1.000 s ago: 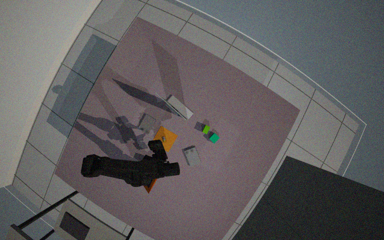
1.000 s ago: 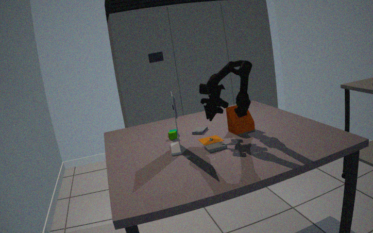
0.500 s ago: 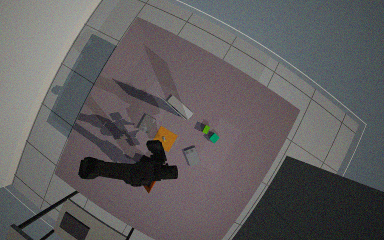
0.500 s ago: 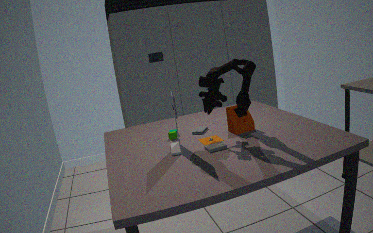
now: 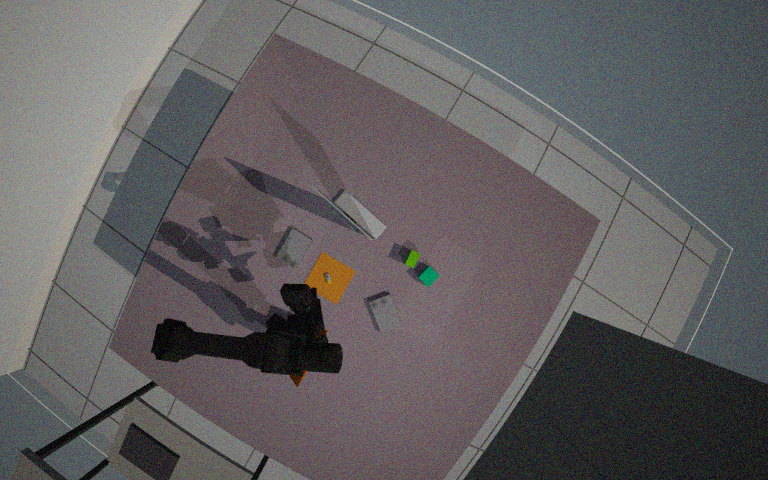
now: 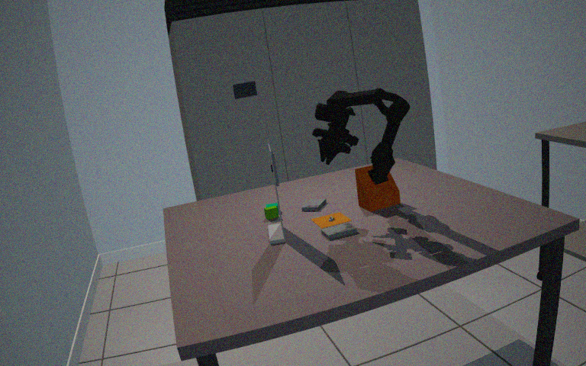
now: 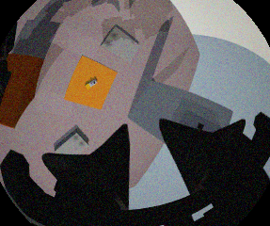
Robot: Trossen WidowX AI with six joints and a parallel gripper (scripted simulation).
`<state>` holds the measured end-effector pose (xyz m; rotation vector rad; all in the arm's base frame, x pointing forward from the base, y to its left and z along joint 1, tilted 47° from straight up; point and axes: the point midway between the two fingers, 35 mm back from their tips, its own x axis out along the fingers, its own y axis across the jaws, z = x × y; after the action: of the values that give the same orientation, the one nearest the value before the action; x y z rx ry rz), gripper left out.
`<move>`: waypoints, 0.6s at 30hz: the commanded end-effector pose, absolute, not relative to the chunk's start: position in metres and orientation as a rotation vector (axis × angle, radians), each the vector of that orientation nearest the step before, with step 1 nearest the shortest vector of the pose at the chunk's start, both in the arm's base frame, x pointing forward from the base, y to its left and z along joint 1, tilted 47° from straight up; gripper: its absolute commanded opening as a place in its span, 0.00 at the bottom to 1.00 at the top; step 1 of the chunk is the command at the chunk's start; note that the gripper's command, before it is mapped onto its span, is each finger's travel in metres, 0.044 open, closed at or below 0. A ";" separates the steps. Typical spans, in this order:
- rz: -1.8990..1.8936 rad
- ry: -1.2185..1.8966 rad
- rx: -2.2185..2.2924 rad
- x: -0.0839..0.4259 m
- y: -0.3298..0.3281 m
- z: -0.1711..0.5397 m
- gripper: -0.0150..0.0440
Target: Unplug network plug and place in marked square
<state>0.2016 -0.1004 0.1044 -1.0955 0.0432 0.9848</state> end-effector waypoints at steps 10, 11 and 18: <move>0.982 0.061 -1.107 0.198 -0.107 0.115 0.87; 0.982 0.061 -1.107 0.198 -0.107 0.115 0.92; 0.982 0.061 -1.107 0.198 -0.107 0.115 1.00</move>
<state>0.1985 -0.1071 0.1151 -1.1050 0.0598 0.9765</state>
